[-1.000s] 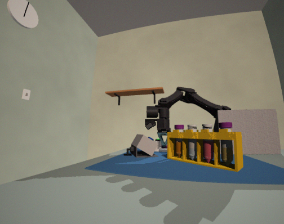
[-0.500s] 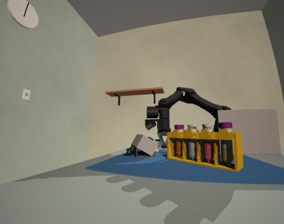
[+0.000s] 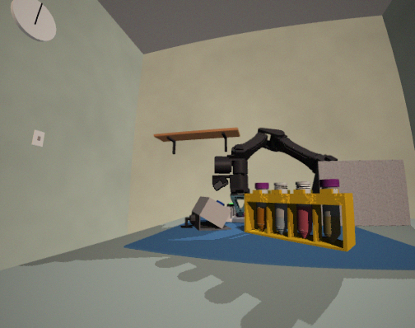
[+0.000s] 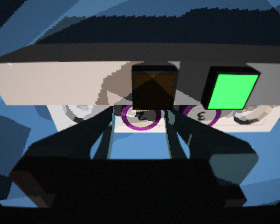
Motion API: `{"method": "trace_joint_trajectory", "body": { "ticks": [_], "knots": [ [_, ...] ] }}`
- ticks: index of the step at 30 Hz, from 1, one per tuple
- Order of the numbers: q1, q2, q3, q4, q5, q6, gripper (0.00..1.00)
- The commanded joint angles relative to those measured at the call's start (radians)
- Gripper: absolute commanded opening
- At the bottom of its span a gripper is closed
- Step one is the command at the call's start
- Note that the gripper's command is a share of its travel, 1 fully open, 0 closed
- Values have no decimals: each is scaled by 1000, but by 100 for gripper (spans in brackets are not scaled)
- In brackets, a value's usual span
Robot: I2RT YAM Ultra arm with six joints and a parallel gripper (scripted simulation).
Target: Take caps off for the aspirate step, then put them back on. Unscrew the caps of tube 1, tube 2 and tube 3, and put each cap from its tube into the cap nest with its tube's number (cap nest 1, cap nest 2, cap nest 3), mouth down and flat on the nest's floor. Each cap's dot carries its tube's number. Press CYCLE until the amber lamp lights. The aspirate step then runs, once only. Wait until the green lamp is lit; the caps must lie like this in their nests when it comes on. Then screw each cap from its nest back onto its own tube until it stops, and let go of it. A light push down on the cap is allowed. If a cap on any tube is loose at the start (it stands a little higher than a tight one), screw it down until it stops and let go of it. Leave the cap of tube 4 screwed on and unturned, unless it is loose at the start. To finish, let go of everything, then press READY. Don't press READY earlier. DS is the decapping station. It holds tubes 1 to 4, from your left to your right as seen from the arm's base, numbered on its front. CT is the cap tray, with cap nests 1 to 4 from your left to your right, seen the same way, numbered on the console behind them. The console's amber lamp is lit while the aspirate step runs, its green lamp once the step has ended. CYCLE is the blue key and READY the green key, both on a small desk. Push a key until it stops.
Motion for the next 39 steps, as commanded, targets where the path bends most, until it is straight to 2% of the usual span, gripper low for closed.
{"method": "trace_joint_trajectory", "body": {
  "ticks": [1,38,39],
  "knots": [
    [7,-15,2,1,2,-1,47],
    [6,-15,17,-13,2,-3,47],
    [6,-15,17,-13,2,-3,0]
  ]
}}
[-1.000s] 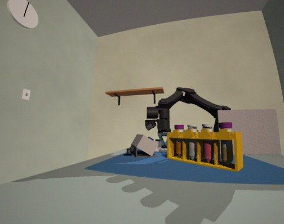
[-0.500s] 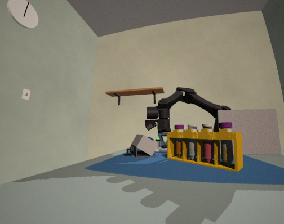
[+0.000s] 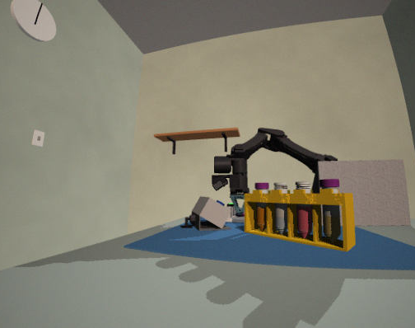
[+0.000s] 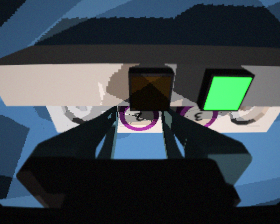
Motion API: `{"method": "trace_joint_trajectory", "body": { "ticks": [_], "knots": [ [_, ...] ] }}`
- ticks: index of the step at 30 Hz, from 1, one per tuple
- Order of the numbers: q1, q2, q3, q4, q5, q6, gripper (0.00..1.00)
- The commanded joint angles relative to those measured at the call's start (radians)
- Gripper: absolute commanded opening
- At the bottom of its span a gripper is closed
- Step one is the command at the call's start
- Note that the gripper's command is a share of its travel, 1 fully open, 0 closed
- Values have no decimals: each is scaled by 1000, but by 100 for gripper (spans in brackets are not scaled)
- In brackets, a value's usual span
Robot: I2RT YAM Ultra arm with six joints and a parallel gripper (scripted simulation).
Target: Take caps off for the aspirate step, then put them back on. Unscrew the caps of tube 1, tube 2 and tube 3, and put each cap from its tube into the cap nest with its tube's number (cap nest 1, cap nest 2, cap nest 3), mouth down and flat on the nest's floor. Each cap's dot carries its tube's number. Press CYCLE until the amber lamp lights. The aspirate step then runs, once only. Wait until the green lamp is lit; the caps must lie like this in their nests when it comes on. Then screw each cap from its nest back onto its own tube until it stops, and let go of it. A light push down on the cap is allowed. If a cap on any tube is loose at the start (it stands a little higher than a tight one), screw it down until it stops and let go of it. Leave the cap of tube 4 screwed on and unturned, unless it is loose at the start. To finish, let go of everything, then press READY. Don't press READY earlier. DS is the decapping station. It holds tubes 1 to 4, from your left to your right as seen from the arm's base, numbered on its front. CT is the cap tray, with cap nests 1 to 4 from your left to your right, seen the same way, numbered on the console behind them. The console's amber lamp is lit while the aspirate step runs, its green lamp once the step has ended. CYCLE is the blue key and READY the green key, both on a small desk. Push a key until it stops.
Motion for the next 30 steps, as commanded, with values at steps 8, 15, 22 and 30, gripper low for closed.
{"method": "trace_joint_trajectory", "body": {
  "ticks": [8,15,22,30],
  "knots": [
    [7,-15,7,0,2,-1,0],
    [17,-20,15,-23,0,13,0],
    [85,-47,82,-187,-13,110,0],
    [142,-60,152,-326,-27,188,0]
  ]
}}
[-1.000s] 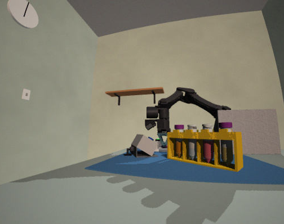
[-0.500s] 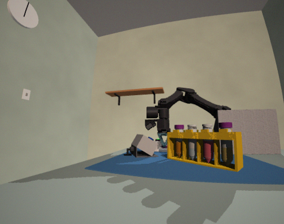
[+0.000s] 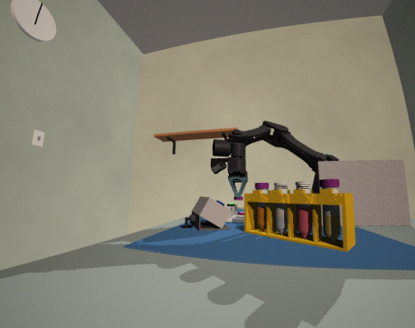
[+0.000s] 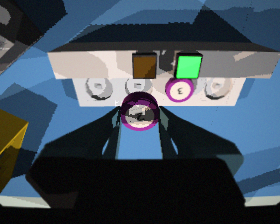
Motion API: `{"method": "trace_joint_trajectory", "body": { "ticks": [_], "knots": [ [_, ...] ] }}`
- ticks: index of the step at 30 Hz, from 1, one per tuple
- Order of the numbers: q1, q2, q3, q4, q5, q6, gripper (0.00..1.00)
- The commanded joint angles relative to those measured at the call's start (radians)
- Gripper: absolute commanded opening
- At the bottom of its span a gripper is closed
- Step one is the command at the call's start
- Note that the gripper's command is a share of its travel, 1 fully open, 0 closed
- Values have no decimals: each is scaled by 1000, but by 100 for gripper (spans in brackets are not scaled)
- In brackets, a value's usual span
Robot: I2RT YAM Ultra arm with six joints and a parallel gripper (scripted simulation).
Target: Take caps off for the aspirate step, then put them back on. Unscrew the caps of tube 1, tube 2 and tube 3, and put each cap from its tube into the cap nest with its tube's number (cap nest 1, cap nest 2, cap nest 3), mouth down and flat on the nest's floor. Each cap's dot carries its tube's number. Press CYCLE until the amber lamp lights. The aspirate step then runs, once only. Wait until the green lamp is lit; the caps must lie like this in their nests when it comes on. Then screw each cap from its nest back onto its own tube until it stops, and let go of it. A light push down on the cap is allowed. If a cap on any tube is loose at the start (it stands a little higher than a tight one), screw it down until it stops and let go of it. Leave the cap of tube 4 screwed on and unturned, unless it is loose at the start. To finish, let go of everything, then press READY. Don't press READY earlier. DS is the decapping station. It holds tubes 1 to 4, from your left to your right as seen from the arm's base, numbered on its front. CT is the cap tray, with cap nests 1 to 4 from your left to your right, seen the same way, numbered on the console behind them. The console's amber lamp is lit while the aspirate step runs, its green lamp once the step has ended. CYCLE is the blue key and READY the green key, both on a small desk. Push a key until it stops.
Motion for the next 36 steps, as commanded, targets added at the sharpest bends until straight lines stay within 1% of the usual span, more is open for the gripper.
{"method": "trace_joint_trajectory", "body": {
  "ticks": [1,7,14,36],
  "knots": [
    [35,-15,27,-80,-5,47,0],
    [90,-17,112,-217,-22,120,0],
    [151,-6,227,-373,-44,197,0],
    [151,-6,227,-373,-44,197,0]
  ]
}}
